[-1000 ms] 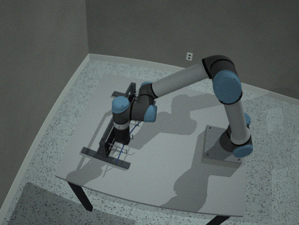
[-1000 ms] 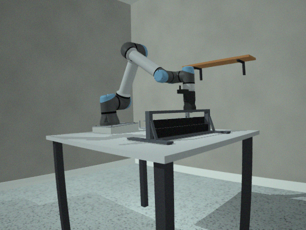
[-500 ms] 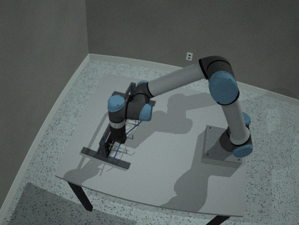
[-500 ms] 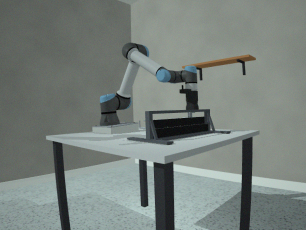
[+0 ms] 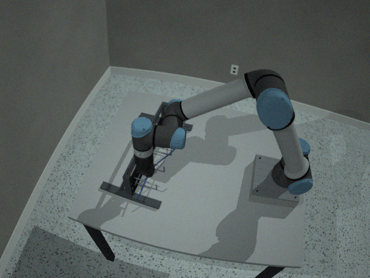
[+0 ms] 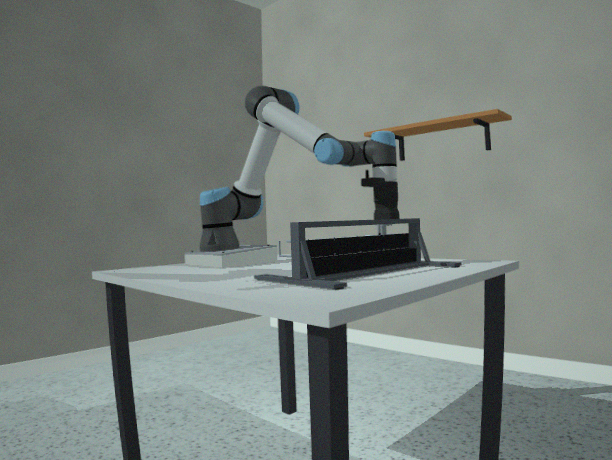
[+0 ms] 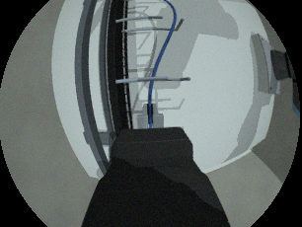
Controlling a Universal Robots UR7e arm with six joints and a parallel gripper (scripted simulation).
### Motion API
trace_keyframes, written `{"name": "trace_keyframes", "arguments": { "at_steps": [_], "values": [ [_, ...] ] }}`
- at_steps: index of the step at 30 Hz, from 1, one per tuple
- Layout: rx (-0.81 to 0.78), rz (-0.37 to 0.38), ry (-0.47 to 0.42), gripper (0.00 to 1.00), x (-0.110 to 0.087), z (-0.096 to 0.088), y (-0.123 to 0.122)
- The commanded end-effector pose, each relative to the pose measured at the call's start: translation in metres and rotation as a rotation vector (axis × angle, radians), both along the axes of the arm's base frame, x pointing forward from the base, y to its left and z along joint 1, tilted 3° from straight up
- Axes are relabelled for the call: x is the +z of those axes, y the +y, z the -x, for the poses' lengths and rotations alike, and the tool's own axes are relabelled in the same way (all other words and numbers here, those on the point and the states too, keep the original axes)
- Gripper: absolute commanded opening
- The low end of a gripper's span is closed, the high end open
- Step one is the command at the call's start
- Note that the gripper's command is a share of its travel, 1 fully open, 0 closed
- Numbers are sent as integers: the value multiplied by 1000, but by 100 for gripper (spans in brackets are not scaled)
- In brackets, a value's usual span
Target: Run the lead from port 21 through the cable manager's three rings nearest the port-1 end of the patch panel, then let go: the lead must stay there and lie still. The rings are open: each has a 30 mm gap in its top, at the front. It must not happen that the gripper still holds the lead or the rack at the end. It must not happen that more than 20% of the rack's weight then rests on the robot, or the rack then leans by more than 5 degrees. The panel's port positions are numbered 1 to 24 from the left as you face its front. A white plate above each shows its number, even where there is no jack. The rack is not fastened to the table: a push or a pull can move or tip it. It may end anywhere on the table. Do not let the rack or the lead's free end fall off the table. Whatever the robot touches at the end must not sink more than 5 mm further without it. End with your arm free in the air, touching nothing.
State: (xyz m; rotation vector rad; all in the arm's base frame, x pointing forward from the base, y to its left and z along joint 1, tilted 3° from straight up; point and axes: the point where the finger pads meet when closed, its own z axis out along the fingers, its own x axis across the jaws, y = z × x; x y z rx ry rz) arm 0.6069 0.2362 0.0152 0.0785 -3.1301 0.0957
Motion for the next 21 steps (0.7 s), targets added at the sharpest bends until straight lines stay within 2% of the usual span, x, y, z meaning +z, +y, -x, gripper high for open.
{"name": "trace_keyframes", "arguments": {
  "at_steps": [1,16,17,21],
  "values": [
    [0,-1,-2,0,1,-1,0],
    [0,-1,-2,0,1,-1,0],
    [0,-1,-2,67,1,-1,0],
    [0,-1,-2,67,1,-1,0]
  ]
}}
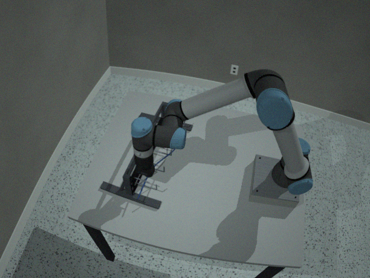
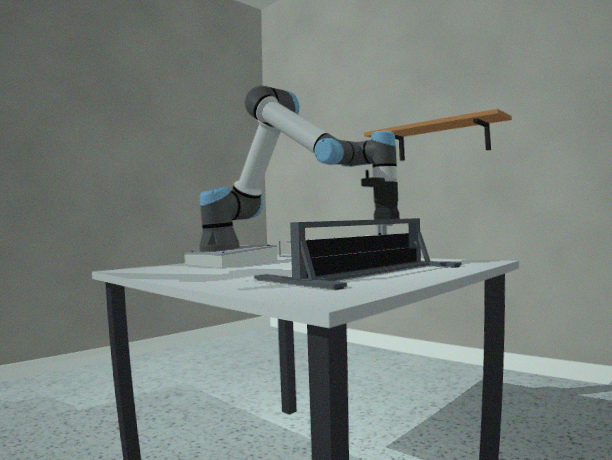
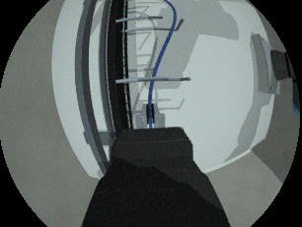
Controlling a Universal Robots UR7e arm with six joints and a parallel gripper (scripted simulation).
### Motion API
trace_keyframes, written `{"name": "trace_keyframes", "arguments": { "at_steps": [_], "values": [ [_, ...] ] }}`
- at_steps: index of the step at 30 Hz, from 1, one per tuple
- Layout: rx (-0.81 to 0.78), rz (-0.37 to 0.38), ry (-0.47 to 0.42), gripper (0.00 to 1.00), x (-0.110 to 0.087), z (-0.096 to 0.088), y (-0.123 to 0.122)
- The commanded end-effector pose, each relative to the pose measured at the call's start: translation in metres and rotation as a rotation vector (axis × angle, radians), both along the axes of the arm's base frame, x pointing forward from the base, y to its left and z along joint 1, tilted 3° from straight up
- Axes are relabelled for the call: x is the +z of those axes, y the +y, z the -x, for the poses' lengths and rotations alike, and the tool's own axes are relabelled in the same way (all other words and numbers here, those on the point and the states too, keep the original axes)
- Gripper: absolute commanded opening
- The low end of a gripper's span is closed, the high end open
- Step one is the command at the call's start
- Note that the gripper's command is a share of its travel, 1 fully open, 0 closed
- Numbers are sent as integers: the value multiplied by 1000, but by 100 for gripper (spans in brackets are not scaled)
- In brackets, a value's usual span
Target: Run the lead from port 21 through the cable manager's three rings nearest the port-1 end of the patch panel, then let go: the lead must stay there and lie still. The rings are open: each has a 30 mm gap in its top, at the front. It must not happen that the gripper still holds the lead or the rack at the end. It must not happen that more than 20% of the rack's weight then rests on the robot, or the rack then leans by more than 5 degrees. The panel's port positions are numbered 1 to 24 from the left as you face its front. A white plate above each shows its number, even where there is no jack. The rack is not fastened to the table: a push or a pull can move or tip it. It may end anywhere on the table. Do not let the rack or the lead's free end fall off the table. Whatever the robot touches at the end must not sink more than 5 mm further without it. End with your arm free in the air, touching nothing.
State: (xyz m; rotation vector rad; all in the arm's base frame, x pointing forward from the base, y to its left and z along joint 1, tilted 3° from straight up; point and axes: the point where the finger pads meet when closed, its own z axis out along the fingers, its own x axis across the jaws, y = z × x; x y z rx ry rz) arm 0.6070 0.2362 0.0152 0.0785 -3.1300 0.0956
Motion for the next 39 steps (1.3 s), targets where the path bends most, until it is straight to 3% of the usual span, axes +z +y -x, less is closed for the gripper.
{"name": "trace_keyframes", "arguments": {
  "at_steps": [1,39],
  "values": [
    [0,-1,-2,67,1,-1,0],
    [0,-1,-2,67,4,-1,0]
  ]
}}
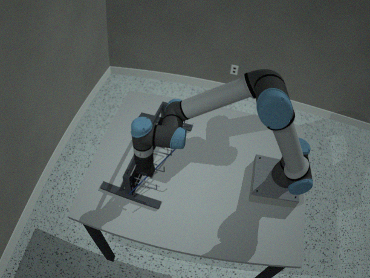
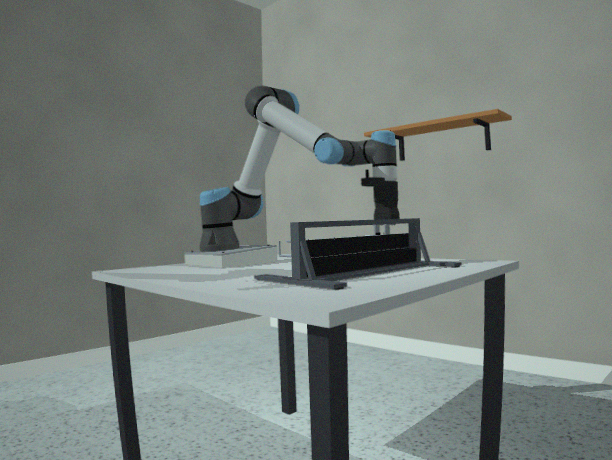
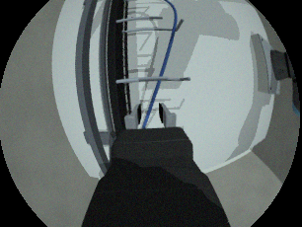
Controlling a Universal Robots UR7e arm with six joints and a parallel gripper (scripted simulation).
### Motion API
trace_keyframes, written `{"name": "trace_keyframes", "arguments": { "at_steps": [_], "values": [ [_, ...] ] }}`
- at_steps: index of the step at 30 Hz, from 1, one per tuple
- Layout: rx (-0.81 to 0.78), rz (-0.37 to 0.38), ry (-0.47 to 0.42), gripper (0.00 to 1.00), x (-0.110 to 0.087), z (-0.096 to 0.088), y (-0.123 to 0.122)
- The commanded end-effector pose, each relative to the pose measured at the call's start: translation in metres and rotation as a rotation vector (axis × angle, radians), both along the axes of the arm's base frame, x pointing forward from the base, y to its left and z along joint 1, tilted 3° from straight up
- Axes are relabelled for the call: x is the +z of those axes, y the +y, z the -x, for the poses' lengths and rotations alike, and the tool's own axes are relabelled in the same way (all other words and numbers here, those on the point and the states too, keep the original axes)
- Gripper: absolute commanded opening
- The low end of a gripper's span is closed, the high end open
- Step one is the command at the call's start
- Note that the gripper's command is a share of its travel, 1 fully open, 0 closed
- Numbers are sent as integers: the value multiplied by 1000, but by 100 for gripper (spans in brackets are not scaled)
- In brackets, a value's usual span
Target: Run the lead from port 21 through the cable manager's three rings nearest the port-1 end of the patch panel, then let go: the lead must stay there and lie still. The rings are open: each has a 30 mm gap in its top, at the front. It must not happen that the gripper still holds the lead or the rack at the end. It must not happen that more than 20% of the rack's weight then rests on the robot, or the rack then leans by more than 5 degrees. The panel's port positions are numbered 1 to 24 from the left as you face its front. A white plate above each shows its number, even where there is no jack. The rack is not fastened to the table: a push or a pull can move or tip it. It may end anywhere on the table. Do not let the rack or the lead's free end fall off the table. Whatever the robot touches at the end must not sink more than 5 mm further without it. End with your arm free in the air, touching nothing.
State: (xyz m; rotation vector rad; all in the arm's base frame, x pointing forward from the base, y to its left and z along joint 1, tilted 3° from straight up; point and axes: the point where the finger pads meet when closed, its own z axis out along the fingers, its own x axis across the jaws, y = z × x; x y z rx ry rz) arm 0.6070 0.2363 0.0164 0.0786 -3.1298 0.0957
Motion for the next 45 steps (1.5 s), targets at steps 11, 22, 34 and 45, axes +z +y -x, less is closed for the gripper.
{"name": "trace_keyframes", "arguments": {
  "at_steps": [11,22,34,45],
  "values": [
    [0,-1,-2,67,26,-1,2],
    [0,-1,-2,67,58,-1,4],
    [0,-1,-2,67,77,-1,5],
    [0,-1,-2,0,80,-1,5]
  ]
}}
